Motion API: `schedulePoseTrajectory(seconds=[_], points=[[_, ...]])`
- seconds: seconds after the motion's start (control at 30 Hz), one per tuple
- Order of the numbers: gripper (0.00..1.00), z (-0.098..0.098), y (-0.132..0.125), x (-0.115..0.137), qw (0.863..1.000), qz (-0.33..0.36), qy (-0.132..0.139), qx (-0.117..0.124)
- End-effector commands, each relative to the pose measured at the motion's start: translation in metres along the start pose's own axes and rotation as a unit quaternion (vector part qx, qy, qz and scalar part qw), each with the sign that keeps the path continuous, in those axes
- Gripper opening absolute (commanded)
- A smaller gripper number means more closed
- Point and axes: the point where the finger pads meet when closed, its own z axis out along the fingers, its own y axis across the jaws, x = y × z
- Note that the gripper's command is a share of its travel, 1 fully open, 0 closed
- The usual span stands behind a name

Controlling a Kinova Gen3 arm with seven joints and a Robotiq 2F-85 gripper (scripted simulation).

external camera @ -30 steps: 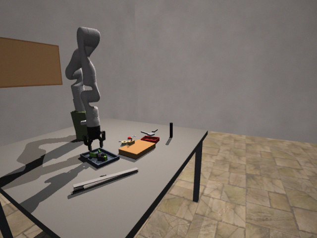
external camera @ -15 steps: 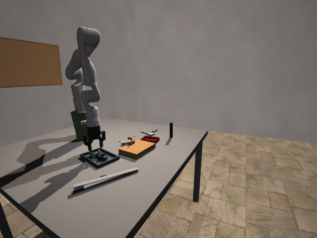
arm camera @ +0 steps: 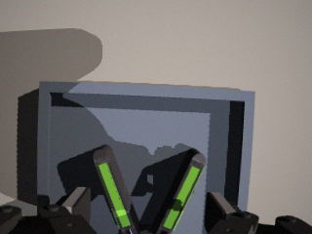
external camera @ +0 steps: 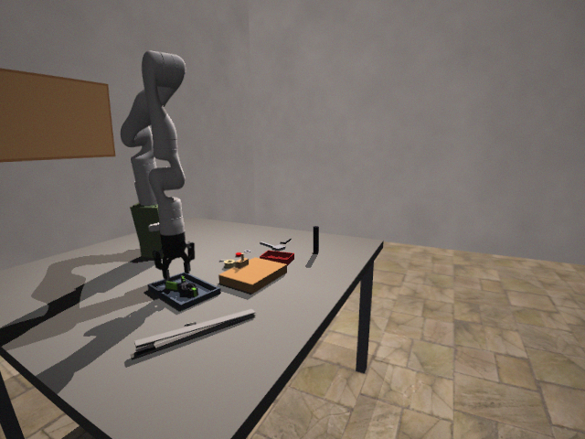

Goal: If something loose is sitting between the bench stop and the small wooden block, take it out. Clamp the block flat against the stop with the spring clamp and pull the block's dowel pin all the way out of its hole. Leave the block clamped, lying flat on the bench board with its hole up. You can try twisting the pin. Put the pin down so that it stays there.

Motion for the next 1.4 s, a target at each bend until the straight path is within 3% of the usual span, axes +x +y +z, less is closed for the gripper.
schedulePoseTrajectory(seconds=[0.0, 1.37], points=[[0.77, 0.002, 0.0, -0.001, 1.0, 0.0, -0.001, 0.0], [0.77, 0.037, 0.0, -0.001, 1.0, 0.0, -0.001, 0.0]])
